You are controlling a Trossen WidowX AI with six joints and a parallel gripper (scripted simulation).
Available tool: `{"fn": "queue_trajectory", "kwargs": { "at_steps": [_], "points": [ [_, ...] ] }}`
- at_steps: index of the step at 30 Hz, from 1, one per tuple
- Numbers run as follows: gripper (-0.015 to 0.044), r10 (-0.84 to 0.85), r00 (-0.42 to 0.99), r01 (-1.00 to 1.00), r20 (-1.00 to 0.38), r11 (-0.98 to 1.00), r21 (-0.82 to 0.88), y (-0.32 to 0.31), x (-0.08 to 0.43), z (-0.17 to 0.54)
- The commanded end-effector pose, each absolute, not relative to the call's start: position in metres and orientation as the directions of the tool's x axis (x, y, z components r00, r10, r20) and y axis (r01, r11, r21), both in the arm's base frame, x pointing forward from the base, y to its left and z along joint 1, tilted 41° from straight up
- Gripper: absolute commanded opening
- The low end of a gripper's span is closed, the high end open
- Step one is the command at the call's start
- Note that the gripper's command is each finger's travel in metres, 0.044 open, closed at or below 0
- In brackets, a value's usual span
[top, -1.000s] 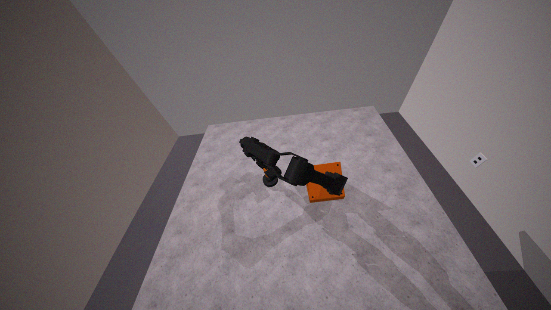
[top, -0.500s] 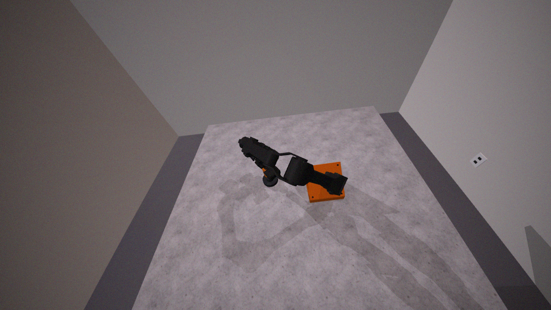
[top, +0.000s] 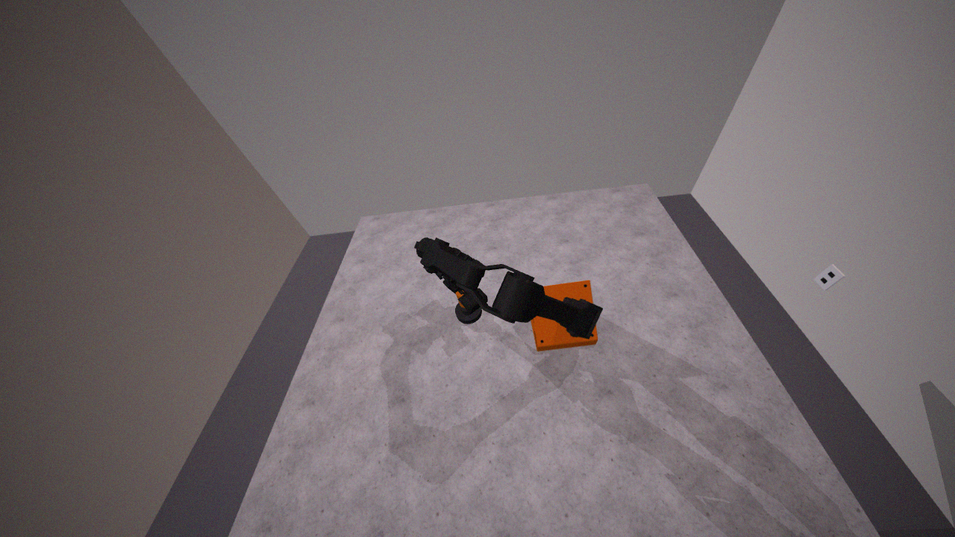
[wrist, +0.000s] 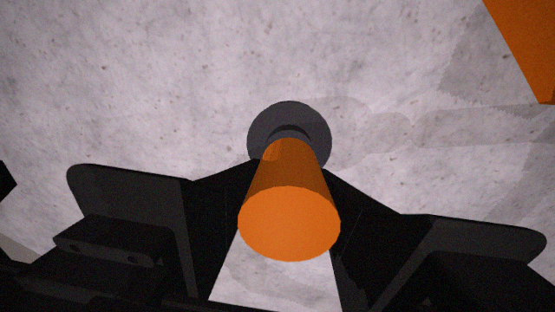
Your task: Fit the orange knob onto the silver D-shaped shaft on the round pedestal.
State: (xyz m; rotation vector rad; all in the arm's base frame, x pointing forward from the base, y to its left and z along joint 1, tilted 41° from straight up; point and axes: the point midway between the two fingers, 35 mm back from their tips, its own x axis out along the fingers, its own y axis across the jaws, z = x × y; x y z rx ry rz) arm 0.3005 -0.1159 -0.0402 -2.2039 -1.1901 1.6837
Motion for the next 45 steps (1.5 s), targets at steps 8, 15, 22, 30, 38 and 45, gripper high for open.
{"fn": "queue_trajectory", "kwargs": {
  "at_steps": [8,15,22,30,38,45],
  "points": [
    [0.0000,0.642,0.072,0.505,-0.764,-0.684,-0.527,-0.115,0.301,-0.042],
    [0.0000,0.642,0.072,0.505,-0.763,-0.684,-0.527,-0.111,0.302,-0.046],
    [0.0000,0.642,0.073,0.505,-0.763,-0.683,-0.527,-0.106,0.302,-0.052],
    [0.0000,0.641,0.066,0.509,-0.764,-0.680,-0.527,-0.106,0.302,-0.052],
    [0.0184,0.641,0.066,0.509,-0.764,-0.680,-0.527,-0.106,0.302,-0.052],
    [0.0368,0.641,0.066,0.509,-0.764,-0.680,-0.527,-0.106,0.302,-0.052]
  ]
}}
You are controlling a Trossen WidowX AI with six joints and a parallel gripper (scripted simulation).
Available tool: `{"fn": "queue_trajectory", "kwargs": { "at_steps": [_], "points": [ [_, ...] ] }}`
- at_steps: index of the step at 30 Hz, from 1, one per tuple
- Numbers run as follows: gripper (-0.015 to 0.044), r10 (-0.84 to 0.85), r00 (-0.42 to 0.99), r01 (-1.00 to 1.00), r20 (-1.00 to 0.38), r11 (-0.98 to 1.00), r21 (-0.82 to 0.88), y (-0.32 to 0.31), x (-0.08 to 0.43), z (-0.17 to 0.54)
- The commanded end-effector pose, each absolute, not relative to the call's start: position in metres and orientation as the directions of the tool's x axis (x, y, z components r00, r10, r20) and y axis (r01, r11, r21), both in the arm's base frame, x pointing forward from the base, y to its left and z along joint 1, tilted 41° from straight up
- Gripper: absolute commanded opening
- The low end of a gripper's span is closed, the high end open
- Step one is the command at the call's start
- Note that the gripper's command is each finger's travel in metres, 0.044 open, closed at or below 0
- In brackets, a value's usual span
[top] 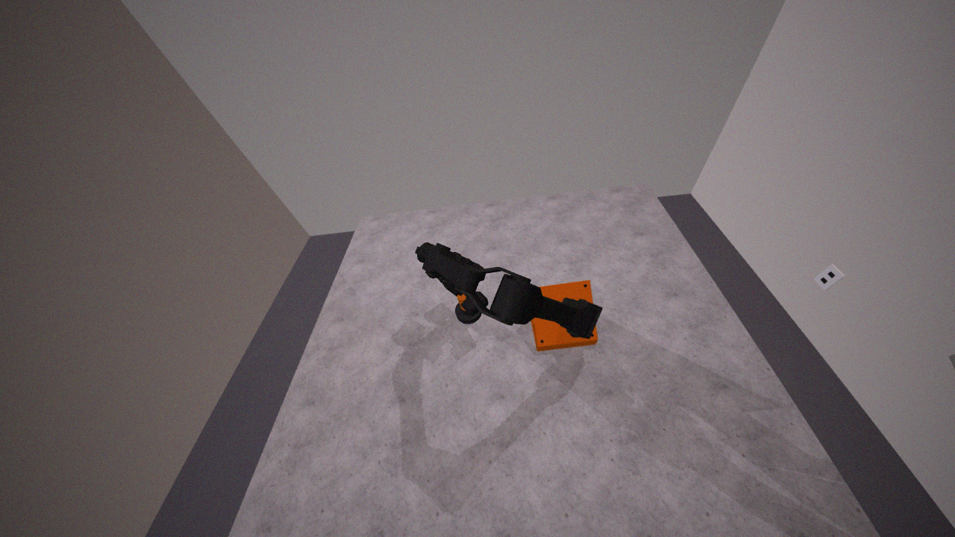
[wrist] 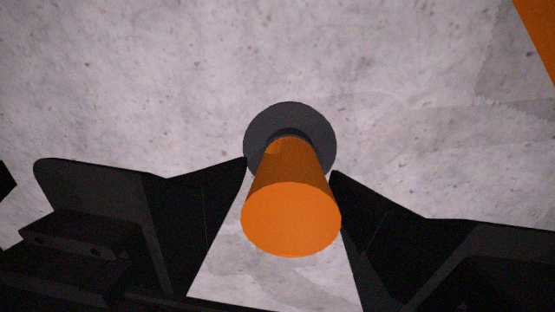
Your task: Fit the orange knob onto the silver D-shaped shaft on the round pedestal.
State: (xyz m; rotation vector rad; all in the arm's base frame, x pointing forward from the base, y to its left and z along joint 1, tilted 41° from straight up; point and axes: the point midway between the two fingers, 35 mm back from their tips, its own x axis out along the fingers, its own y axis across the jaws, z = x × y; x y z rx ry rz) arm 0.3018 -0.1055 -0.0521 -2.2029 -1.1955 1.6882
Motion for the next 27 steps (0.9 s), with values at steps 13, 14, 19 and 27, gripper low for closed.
{"fn": "queue_trajectory", "kwargs": {
  "at_steps": [13,14,19,27],
  "points": [
    [0.0440,0.639,0.066,0.508,-0.767,-0.683,-0.525,-0.133,0.302,-0.023],
    [0.0440,0.638,0.066,0.508,-0.767,-0.683,-0.525,-0.144,0.301,-0.011],
    [0.0440,0.639,0.064,0.507,-0.767,-0.683,-0.526,-0.168,0.295,0.021],
    [0.0440,0.639,0.064,0.507,-0.767,-0.683,-0.526,-0.169,0.297,0.020]
  ]
}}
